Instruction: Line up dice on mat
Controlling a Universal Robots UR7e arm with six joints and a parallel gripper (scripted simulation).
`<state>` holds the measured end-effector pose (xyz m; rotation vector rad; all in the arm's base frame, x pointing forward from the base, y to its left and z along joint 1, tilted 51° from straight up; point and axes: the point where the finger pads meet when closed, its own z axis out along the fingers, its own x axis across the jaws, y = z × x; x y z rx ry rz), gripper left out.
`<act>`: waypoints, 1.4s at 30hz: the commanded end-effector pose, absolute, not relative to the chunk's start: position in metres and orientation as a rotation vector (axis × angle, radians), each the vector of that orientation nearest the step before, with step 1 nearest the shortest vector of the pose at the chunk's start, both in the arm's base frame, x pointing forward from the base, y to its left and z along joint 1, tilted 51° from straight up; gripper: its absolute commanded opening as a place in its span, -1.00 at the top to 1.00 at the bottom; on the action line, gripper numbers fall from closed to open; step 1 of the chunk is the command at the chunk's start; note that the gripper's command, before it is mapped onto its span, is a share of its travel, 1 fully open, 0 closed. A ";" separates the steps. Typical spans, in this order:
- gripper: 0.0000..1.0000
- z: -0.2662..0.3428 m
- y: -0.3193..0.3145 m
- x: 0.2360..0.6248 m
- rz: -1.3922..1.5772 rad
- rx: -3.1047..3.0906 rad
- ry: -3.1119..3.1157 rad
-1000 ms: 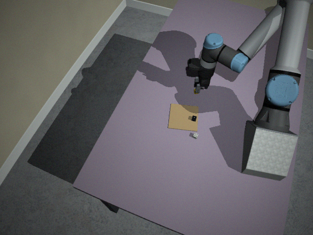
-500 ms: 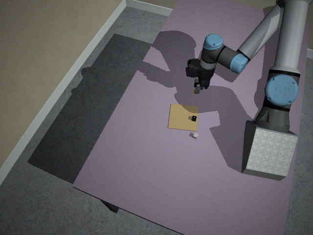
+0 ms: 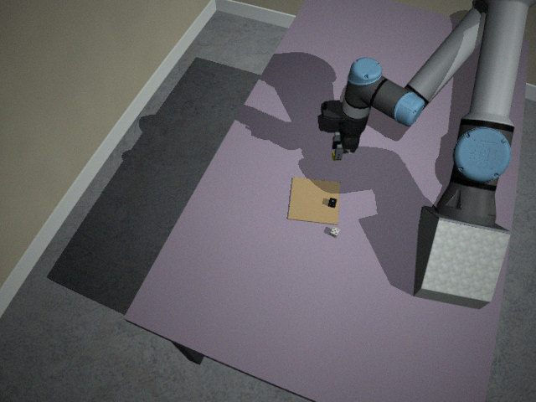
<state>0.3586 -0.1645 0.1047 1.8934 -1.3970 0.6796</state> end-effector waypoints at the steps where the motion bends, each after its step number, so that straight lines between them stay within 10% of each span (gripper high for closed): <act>1: -0.40 0.105 -0.164 0.359 0.681 1.893 -1.397; 42: -0.40 0.090 -0.183 0.359 0.681 1.893 -1.397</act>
